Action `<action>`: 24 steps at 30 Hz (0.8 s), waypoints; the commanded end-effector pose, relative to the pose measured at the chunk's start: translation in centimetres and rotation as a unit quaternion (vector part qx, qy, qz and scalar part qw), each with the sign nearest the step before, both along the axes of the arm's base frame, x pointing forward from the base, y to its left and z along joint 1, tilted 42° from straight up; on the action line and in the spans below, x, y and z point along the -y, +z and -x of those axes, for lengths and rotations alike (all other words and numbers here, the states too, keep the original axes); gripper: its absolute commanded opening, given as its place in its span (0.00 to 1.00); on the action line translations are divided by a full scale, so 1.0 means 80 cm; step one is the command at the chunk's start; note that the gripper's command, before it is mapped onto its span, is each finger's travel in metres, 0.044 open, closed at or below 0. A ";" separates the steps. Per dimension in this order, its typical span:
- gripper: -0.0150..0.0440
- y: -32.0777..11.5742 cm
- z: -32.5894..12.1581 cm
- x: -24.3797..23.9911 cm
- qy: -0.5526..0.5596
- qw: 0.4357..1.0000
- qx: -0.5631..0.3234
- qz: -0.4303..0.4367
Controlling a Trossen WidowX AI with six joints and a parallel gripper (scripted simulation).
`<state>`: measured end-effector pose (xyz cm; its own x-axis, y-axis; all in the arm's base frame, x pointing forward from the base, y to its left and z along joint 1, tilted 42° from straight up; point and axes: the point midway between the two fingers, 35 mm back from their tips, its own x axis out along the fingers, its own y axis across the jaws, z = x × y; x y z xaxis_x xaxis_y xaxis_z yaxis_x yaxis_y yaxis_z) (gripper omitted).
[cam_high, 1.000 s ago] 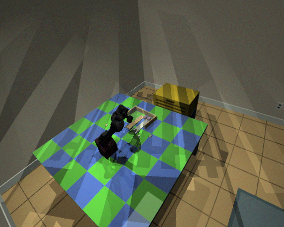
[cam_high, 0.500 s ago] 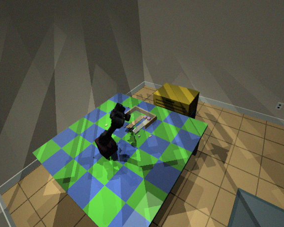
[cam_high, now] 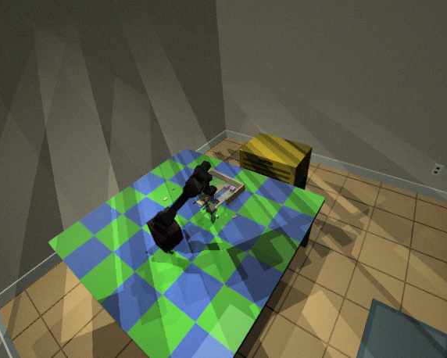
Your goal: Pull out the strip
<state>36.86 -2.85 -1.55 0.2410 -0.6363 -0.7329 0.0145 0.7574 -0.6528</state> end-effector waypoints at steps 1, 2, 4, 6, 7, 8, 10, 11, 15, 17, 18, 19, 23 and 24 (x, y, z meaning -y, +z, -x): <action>0.25 -0.002 0.001 0.049 -0.105 0.991 -0.080 0.003; 0.25 -0.002 0.001 0.051 -0.108 0.991 -0.083 0.004; 0.25 -0.002 0.001 0.051 -0.108 0.991 -0.083 0.004; 0.25 -0.002 0.001 0.051 -0.108 0.991 -0.083 0.004; 0.25 -0.002 0.001 0.051 -0.108 0.991 -0.083 0.004; 0.25 -0.002 0.001 0.051 -0.108 0.991 -0.083 0.004; 0.25 -0.003 0.001 0.052 -0.108 0.991 -0.083 0.004; 0.25 -0.004 0.001 0.052 -0.108 0.991 -0.083 0.004; 0.25 -0.010 0.001 0.058 -0.108 0.991 -0.083 0.003; 0.25 -0.013 0.001 0.061 -0.108 0.991 -0.083 0.003; 0.25 -0.015 0.001 0.062 -0.108 0.991 -0.083 0.003; 0.25 -0.016 0.001 0.064 -0.108 0.991 -0.083 0.003; 0.25 -0.022 0.001 0.070 -0.108 0.991 -0.083 0.003; 0.25 -0.024 0.001 0.071 -0.108 0.991 -0.083 0.003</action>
